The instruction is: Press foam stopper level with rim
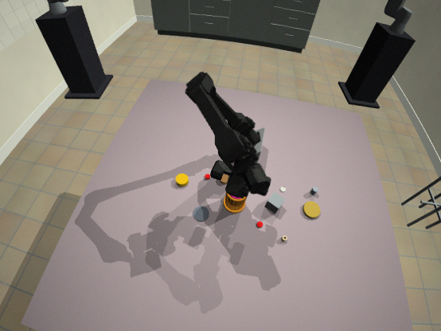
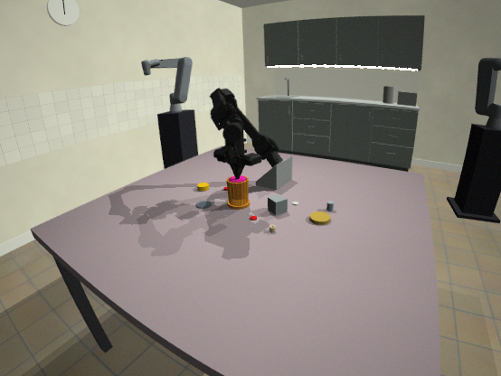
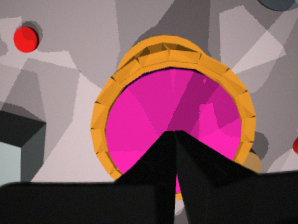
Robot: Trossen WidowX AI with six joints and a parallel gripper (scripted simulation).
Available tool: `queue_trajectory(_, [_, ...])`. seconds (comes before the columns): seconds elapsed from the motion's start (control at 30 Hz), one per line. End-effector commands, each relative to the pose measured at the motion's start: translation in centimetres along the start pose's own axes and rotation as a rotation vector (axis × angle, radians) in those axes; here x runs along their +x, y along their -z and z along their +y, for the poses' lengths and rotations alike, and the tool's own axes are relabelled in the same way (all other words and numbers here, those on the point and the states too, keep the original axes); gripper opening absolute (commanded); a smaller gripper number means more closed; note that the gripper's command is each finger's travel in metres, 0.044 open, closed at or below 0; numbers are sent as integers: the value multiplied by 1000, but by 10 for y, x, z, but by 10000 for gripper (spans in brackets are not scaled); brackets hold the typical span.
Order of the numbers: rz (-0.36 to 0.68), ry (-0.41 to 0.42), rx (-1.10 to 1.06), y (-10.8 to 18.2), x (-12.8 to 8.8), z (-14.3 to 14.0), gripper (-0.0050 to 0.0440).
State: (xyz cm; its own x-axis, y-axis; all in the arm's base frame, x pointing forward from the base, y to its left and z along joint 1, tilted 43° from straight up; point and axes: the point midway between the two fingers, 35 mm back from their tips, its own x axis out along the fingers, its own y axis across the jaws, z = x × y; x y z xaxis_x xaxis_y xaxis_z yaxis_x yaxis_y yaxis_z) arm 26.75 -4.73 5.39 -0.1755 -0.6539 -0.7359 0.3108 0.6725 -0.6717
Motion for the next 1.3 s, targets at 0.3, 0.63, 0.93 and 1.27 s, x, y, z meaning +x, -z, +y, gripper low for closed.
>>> queue_trajectory(0.3, [7,2,-1,1,3,-1,0])
queue_trajectory(0.63, [7,2,-1,1,4,-1,0])
queue_trajectory(0.93, [8,2,-1,2,5,-1,0])
queue_trajectory(1.27, [7,0,-2,-2,-22,1,0])
